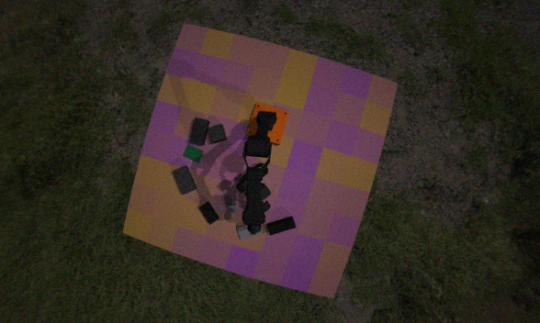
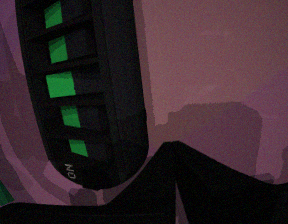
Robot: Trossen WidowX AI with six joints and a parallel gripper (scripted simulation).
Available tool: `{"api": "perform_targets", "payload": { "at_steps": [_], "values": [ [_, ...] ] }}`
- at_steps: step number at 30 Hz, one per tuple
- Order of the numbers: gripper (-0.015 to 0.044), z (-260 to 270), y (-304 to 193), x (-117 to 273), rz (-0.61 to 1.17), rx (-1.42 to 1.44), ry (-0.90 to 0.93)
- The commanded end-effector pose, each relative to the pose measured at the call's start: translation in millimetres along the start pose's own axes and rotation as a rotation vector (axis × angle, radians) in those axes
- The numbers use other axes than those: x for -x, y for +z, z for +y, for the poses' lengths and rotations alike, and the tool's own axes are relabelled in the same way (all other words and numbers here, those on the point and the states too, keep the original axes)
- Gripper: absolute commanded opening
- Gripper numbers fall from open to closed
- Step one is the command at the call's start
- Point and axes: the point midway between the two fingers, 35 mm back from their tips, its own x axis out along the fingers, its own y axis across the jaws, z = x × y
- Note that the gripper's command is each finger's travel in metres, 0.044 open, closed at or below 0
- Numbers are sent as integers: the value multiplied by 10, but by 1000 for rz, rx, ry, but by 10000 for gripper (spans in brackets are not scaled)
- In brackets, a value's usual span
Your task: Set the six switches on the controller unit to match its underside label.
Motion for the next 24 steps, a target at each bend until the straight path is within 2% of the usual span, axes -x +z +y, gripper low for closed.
{"api": "perform_targets", "payload": {
  "at_steps": [1, 24],
  "values": [
    [0, -15, -6, -67, 3, 6, 5],
    [0, -58, 2, -294, 3, 6, 5]
  ]
}}
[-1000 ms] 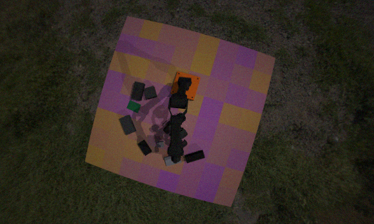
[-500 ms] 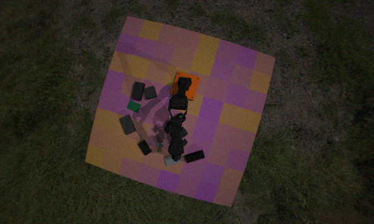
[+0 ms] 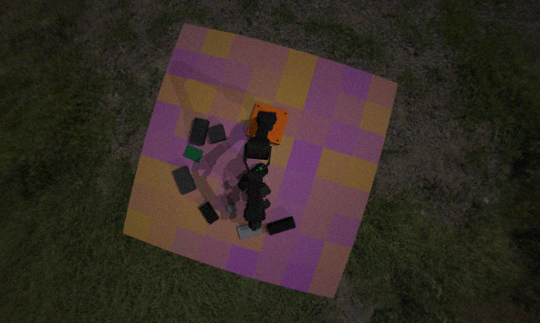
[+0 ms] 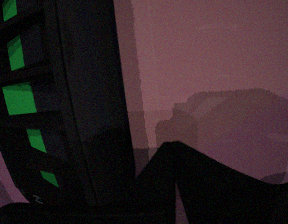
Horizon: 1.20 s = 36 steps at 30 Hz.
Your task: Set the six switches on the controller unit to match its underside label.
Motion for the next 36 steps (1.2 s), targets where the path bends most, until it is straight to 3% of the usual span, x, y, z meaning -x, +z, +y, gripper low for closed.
{"api": "perform_targets", "payload": {
  "at_steps": [1, 36],
  "values": [
    [0, 16, -10, -5, 6, 5, 2],
    [0, 184, -2, -58, 6, 5, 3]
  ]
}}
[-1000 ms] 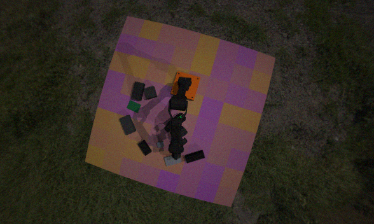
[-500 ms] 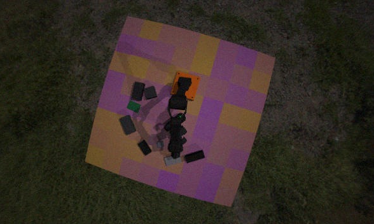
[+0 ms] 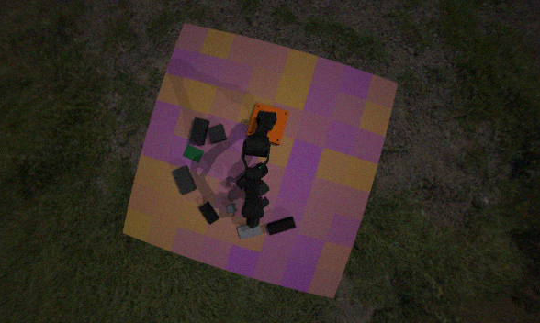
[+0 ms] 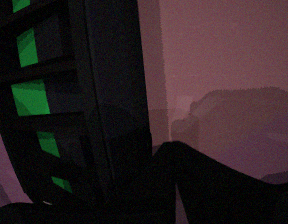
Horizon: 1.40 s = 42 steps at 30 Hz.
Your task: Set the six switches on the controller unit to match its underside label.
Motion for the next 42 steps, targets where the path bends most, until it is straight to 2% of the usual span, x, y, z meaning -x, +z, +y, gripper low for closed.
{"api": "perform_targets", "payload": {
  "at_steps": [1, 42],
  "values": [
    [0, 86, -3, -11, 1, 0, 9],
    [0, 377, 10, -101, 0, 0, 11]
  ]
}}
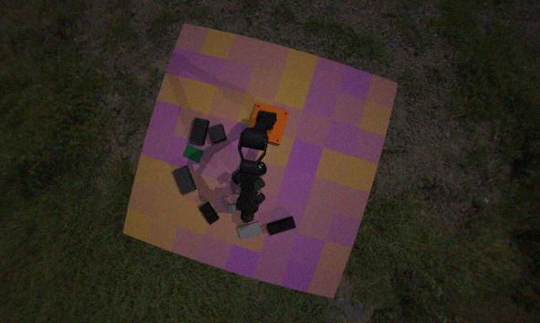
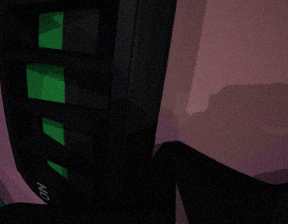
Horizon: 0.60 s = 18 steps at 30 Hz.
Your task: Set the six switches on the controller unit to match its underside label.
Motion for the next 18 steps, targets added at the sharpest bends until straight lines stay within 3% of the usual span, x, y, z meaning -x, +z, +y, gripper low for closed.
{"api": "perform_targets", "payload": {
  "at_steps": [1, 18],
  "values": [
    [0, 89, 23, -49, -14, 2, 20],
    [0, 194, 40, -80, -14, 2, 21]
  ]
}}
